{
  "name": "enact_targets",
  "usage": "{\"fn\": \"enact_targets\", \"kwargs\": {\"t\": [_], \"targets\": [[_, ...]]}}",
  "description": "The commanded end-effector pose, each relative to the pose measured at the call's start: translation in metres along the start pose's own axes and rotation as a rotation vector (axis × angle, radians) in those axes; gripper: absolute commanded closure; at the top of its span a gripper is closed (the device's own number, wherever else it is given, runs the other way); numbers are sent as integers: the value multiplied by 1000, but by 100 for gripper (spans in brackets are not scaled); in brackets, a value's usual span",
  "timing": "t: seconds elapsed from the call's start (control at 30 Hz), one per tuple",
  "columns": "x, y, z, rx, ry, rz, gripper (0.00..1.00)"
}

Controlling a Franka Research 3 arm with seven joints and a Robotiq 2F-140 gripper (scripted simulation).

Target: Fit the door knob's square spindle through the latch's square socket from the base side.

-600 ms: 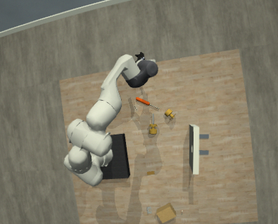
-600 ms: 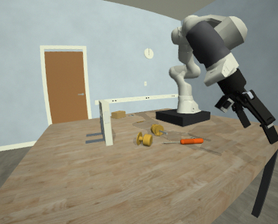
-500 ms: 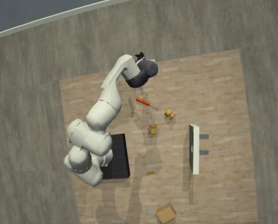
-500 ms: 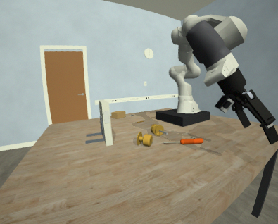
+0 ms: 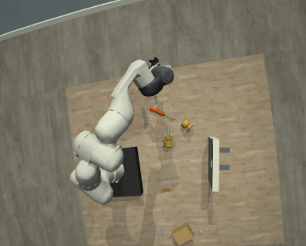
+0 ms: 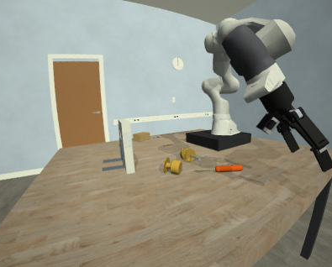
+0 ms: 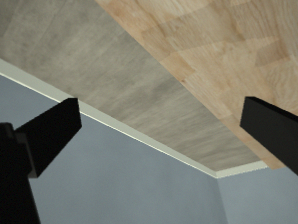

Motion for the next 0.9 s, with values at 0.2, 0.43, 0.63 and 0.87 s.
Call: {"fn": "enact_targets", "kwargs": {"t": [0.2,0.43,0.63,0.87], "targets": [[-59,61,15,-119,46,132,0],[-120,125,44,-239,68,265,0],[-162,173,76,-329,65,357,0],[-197,217,116,-421,48,439,0]]}}
Point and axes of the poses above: the point where the finger pads meet when closed, its own x axis out along the fingers, its own z axis across the jaws, y = z × x, the point moved 10 cm from there along -x, back along the fingers, and after that the axes turned 14 degrees about x, right-handed, at the moved point
